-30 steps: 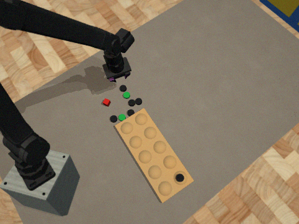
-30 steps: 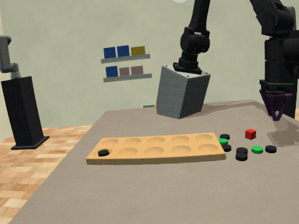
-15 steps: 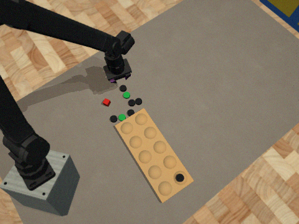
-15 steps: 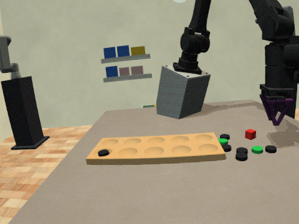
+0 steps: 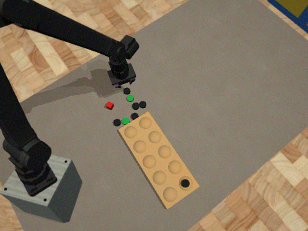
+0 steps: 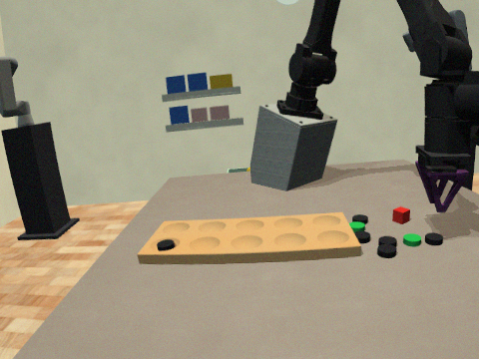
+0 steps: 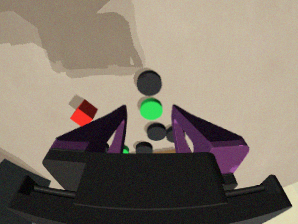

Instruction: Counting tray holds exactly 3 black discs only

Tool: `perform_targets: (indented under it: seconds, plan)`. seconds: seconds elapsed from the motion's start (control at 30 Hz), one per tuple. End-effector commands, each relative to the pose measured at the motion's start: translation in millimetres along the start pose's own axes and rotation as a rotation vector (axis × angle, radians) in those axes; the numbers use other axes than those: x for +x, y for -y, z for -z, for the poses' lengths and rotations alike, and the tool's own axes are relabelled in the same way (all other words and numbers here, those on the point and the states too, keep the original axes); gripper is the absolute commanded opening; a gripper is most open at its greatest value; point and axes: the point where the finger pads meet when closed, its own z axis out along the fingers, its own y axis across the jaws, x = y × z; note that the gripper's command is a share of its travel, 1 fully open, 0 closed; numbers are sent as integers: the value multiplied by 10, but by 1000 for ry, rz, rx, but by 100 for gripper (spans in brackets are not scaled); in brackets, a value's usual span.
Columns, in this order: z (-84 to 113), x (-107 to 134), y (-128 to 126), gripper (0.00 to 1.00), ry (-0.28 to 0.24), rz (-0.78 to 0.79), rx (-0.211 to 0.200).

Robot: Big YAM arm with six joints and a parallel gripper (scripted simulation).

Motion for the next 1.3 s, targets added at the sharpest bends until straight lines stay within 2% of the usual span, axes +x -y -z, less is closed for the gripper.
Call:
perform_targets:
  seconds: [0.0, 0.8, 0.9, 1.27]
  plan:
    - [-10, -162, 163, 45, 25, -5, 32]
    - [-368, -160, 152, 45, 23, -5, 29]
    - [-357, -150, 179, 45, 25, -9, 34]
    - [-504, -141, 151, 45, 22, -8, 28]
